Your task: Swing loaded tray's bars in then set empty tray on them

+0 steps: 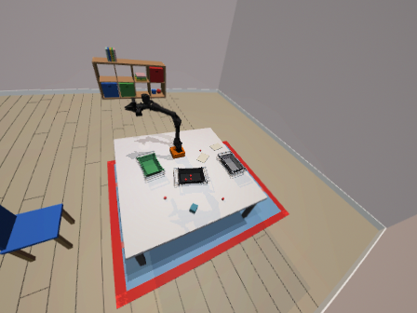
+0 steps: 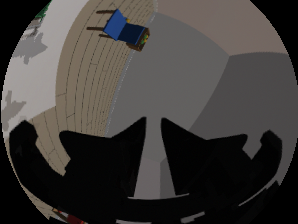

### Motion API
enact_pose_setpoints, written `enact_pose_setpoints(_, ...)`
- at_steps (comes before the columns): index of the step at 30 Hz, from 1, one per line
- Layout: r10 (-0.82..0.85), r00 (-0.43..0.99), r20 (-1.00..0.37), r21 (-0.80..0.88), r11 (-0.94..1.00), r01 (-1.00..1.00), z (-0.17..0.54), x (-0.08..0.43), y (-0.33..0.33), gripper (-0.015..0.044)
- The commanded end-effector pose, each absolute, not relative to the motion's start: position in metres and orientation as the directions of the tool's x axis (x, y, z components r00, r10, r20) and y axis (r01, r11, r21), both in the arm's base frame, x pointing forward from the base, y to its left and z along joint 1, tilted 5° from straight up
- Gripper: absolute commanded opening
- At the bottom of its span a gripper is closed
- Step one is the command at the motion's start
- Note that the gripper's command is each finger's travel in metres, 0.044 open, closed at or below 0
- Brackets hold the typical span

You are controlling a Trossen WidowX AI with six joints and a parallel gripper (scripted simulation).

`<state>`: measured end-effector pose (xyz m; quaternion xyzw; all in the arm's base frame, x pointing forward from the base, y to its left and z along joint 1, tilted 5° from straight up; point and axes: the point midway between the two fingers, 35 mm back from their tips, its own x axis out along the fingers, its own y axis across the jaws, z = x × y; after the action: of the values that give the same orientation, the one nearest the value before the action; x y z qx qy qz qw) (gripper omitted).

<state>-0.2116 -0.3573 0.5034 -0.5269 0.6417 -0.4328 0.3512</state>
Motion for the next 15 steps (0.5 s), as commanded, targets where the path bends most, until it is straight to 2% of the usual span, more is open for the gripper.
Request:
enact_pose_setpoints(1,-0.990,-0.102,-0.097,-0.975,0.115,-0.189,0.470,-0.176,-0.397,0.0084)
enact_pose_setpoints(10,-0.943,0.118,-0.311,-0.944,0.321,0.077,0.400,-0.068,-0.457,0.0084)
enact_pose_setpoints(15,-0.868,0.235,-0.437,-0.843,0.486,0.231,0.359,0.004,-0.471,0.0084)
